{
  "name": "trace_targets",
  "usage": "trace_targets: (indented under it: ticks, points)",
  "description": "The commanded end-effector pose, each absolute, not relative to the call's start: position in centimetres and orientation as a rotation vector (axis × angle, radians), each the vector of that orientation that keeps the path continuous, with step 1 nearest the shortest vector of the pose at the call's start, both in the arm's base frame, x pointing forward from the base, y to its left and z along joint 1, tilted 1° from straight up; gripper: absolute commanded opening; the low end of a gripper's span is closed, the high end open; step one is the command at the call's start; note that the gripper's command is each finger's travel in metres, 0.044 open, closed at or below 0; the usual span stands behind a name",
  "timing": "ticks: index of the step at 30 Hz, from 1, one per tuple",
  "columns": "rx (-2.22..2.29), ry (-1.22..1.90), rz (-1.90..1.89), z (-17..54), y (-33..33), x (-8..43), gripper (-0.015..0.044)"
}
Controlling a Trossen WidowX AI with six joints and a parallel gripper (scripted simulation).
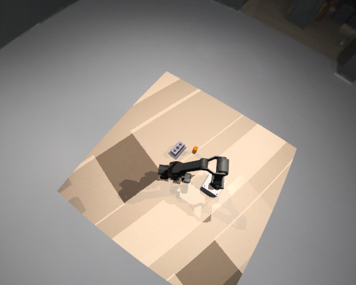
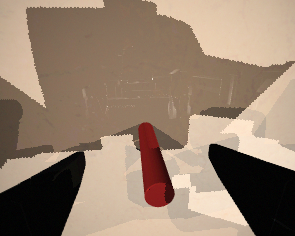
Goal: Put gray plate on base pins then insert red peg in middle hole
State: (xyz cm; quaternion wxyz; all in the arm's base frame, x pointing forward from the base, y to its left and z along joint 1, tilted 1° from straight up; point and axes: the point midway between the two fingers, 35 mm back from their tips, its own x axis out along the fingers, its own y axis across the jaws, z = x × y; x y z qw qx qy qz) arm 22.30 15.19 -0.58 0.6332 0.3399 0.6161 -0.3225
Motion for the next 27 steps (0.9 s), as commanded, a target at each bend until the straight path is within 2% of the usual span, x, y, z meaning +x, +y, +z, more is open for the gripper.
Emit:
trace_targets:
  ticks: [1,12,19,27]
  points:
    - [0.776,1.408,-0.74,-0.78,15.09,22.22,0.0335]
    - [0.776,1.408,-0.74,-0.78,15.09,22.22,0.0046]
    - [0.776,1.408,-0.74,-0.78,15.09,22.22,0.0]
    - [0.776,1.408,-0.74,0.2,15.2,22.36,0.0]
